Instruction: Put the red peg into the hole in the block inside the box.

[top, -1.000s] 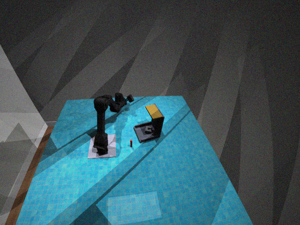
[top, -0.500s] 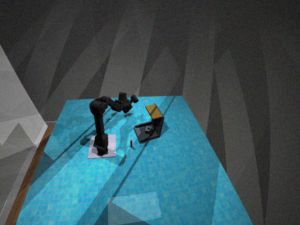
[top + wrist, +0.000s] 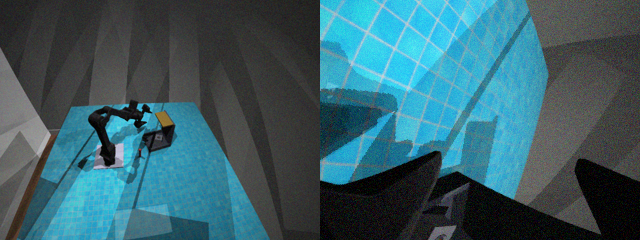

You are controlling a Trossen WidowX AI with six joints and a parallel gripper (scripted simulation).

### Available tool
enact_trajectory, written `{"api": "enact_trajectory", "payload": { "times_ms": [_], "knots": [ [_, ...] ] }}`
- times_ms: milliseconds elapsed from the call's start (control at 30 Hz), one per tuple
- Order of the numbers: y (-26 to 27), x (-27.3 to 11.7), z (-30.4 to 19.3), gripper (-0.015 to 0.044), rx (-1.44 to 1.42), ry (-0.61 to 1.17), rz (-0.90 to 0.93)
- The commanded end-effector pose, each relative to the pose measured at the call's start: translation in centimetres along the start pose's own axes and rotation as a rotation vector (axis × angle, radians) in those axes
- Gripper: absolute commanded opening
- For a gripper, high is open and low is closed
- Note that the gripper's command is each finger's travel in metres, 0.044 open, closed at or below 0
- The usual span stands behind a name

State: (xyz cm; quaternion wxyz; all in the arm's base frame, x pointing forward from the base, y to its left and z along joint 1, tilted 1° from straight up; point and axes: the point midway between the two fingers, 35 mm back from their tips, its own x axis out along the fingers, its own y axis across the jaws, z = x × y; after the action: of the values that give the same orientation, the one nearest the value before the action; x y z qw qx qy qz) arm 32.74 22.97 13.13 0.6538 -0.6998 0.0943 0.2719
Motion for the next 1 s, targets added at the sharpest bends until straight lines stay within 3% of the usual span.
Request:
{"api": "enact_trajectory", "payload": {
  "times_ms": [0,967],
  "knots": [
    [0.5,-0.8,-2.2,0.044,-0.079,0.064,0.031],
    [5.6,-10.6,-17.5,0.044,-0.696,0.443,0.447]
  ]
}}
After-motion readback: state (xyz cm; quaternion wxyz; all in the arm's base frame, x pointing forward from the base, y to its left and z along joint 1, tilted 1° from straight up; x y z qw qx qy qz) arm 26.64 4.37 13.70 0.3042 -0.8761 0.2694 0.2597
